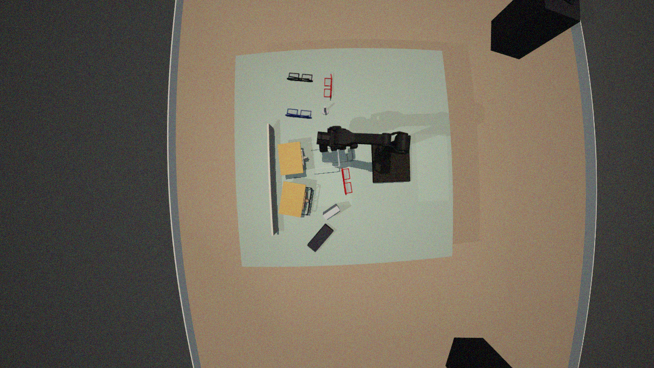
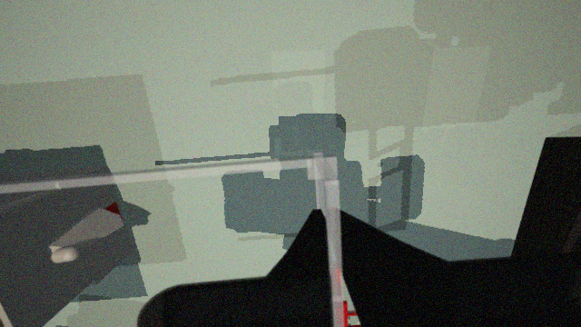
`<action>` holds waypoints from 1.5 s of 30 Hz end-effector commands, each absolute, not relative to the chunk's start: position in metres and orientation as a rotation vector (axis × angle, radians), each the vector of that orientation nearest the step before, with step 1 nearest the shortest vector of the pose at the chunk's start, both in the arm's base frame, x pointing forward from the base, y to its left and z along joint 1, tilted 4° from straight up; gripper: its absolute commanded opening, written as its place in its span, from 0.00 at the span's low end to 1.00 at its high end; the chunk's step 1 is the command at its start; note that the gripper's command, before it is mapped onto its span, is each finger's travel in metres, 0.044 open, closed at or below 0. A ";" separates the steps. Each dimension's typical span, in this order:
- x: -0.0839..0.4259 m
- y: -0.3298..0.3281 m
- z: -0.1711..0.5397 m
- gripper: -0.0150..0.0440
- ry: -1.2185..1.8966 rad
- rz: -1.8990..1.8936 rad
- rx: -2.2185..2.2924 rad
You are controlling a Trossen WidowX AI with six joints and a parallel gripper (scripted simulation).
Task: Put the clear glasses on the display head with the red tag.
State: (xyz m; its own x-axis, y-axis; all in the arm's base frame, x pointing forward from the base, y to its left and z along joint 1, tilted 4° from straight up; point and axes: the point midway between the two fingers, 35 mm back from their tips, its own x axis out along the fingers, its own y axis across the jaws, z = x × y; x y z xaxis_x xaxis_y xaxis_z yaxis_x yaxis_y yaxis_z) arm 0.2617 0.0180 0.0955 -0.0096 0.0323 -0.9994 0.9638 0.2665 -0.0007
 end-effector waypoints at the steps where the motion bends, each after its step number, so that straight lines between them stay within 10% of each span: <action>1: 0.261 0.018 0.090 0.25 1.349 -1.009 1.019; 45: 0.270 0.020 0.059 0.25 1.346 -0.999 1.029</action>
